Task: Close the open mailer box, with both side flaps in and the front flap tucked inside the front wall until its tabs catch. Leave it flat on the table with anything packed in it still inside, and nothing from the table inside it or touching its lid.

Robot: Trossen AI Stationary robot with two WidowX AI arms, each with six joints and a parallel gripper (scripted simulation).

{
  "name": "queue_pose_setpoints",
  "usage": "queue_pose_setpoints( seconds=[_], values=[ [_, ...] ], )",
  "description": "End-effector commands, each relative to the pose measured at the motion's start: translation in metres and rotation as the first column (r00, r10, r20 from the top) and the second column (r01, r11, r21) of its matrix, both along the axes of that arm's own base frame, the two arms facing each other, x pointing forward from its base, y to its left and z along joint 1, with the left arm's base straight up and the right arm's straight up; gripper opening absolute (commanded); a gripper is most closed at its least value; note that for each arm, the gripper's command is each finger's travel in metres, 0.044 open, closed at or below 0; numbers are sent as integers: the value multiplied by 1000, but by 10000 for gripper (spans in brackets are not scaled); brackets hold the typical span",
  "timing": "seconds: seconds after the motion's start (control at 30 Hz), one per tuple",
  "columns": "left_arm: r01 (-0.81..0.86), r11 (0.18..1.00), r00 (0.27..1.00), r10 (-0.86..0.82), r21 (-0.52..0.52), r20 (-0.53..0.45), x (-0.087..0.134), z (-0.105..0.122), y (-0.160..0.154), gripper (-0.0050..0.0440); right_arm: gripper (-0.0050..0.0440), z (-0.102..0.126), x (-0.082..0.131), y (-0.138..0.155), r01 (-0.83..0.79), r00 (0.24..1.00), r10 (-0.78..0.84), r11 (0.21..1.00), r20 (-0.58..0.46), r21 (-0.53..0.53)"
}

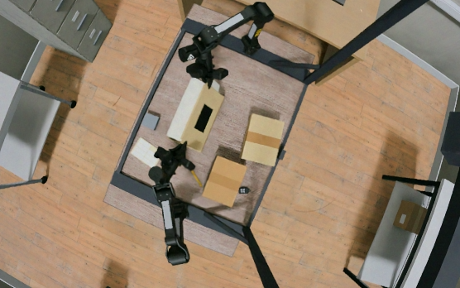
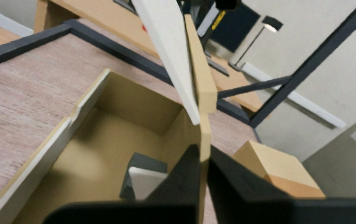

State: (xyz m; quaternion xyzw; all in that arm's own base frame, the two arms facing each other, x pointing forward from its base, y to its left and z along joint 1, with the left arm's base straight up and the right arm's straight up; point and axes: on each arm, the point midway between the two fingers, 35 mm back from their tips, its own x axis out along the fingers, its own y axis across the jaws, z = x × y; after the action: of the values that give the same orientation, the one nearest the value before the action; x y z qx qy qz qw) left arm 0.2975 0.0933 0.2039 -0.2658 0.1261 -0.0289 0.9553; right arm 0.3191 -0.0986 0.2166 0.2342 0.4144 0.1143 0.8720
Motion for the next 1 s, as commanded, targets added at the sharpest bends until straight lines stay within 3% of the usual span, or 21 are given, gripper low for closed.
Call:
queue_pose_setpoints(
  seconds=[0.0, 0.13, 0.17, 0.33, 0.7, 0.77, 0.87, 0.97],
  values=[
    [-2, 1000, 1000, 2, 17, 22, 1, 10, 1, 0, -50, 9, 1, 1, -4, 1000, 4, 1000, 30, -20],
    [-2, 1000, 1000, 2, 17, 22, 0, 10, 1, 0, -50, 9, 1, 1, -4, 1000, 4, 1000, 30, -20],
    [-2, 1000, 1000, 2, 17, 22, 0, 10, 1, -1, 24, 9, 1, 1, -4, 1000, 4, 1000, 30, -20],
    [-2, 1000, 1000, 2, 17, 22, 0, 10, 1, -3, 134, 18, -1, -2, -4, 999, 6, 1000, 48, -31],
    [-2, 1000, 1000, 2, 17, 22, 0, 10, 1, -35, 134, 55, -42, -28, -4, 999, 4, 1000, 32, -21],
    [-2, 1000, 1000, 2, 17, 22, 0, 10, 1, -50, 86, 61, -50, -32, -9, 999, 9, 1000, 31, -18],
    [-2, 1000, 1000, 2, 17, 22, 0, 10, 1, -50, 14, 48, -51, -23, -62, 998, 62, 998, 30, 20],
    [-2, 1000, 1000, 2, 17, 22, 0, 10, 1, -50, 0, 25, -49, -6, -134, 991, 131, 988, 35, 77]
  ],
)
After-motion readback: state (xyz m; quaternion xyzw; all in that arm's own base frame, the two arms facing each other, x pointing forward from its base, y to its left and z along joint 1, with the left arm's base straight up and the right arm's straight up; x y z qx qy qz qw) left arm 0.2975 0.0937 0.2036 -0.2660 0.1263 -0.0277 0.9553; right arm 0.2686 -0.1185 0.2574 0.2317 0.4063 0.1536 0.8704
